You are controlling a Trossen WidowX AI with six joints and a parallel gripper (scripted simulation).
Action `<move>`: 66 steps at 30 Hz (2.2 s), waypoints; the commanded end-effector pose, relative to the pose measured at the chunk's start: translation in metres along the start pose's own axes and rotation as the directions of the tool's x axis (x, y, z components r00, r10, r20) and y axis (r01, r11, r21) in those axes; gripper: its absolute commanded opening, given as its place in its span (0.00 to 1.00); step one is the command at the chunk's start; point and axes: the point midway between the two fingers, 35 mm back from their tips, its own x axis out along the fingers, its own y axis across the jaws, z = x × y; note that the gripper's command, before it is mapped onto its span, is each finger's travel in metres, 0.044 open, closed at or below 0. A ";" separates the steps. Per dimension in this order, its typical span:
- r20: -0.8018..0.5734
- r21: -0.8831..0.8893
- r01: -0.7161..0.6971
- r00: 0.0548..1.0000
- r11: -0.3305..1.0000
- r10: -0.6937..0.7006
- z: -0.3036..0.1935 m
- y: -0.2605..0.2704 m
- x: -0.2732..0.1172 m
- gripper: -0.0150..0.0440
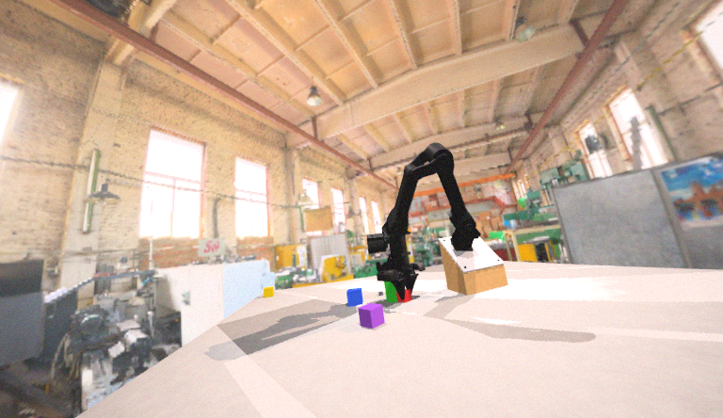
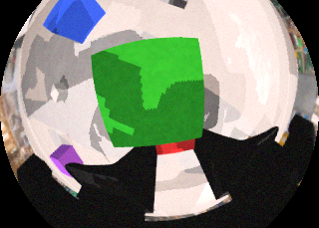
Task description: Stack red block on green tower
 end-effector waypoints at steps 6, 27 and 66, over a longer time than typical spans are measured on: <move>-0.001 0.004 -0.003 1.000 1.000 0.003 0.001 0.000 -0.019 0.25; 0.002 0.004 -0.001 1.000 1.000 0.001 0.002 0.000 -0.111 0.25; 0.003 0.002 -0.003 1.000 1.000 0.003 0.040 0.012 -0.080 0.25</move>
